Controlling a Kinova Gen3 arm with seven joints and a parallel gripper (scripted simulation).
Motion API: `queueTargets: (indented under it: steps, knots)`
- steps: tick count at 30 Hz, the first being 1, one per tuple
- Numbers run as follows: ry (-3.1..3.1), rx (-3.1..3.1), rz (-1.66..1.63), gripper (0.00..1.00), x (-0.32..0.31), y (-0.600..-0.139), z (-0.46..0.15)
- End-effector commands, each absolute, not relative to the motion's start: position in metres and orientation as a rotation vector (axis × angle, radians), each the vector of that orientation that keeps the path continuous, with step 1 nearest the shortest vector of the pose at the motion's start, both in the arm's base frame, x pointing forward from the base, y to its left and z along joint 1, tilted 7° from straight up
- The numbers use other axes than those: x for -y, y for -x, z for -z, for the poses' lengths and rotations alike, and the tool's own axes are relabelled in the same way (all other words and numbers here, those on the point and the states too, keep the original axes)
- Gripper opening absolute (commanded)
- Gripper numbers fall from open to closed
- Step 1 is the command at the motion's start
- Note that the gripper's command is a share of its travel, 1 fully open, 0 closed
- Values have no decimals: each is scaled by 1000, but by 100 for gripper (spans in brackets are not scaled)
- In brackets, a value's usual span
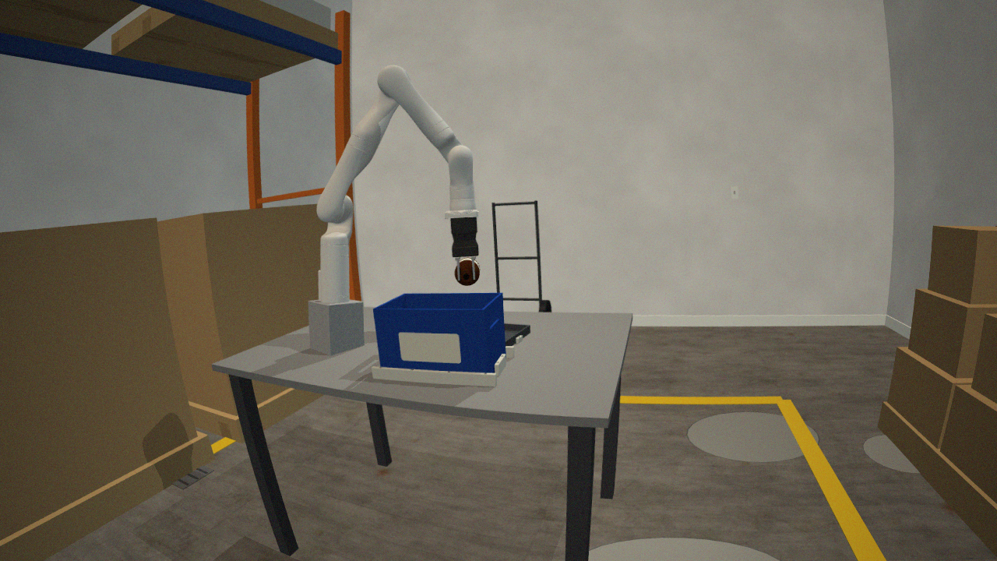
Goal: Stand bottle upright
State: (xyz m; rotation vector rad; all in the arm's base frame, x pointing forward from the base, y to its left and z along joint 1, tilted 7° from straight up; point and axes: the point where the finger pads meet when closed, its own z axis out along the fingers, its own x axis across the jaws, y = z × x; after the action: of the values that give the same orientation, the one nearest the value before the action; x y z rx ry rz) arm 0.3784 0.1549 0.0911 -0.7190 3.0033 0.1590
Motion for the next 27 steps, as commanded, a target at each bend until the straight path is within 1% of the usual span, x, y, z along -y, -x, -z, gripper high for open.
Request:
queueTargets:
  steps: [1, 12, 27]
  knots:
    - [718, -3002, -159, 0, -155, -379, -92]
    - [752, -2992, -158, 0, -155, -379, -92]
    - [1021, -2902, -150, 0, -155, -379, -92]
